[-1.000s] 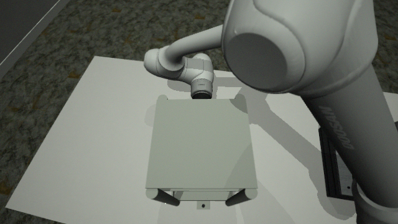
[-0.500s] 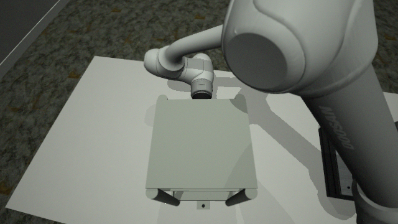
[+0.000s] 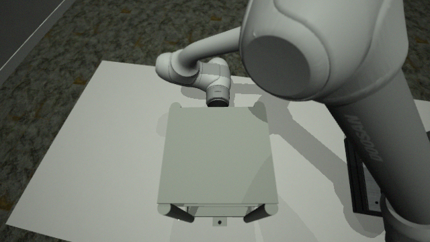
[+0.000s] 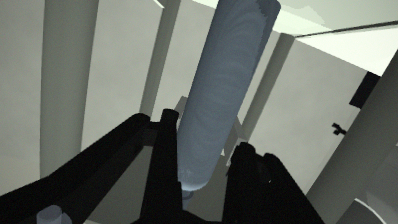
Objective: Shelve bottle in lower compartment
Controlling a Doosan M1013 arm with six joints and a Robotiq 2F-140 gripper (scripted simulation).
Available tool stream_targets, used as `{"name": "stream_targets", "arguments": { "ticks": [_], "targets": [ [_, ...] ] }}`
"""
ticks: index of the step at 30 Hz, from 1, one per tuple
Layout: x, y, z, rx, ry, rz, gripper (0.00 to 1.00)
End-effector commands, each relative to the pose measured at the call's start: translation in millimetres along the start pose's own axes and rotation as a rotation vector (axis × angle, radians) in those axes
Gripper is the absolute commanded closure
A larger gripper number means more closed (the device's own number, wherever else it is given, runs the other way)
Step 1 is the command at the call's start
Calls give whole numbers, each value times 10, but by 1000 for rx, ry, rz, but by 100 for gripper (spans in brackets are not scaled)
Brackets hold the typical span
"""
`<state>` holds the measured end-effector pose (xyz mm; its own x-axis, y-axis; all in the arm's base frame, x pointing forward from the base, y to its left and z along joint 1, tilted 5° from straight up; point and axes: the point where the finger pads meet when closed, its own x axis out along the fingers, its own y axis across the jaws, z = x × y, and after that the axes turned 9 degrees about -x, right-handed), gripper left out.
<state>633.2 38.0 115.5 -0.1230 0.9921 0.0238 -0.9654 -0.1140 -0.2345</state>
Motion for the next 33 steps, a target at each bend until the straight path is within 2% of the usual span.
{"name": "stream_targets", "arguments": {
  "ticks": [1, 18, 33],
  "targets": [
    [0, -1, 2, 0, 0, 0, 100],
    [-1, 1, -12, 0, 0, 0, 100],
    [-1, 29, -186, 0, 0, 0, 100]
  ]
}}
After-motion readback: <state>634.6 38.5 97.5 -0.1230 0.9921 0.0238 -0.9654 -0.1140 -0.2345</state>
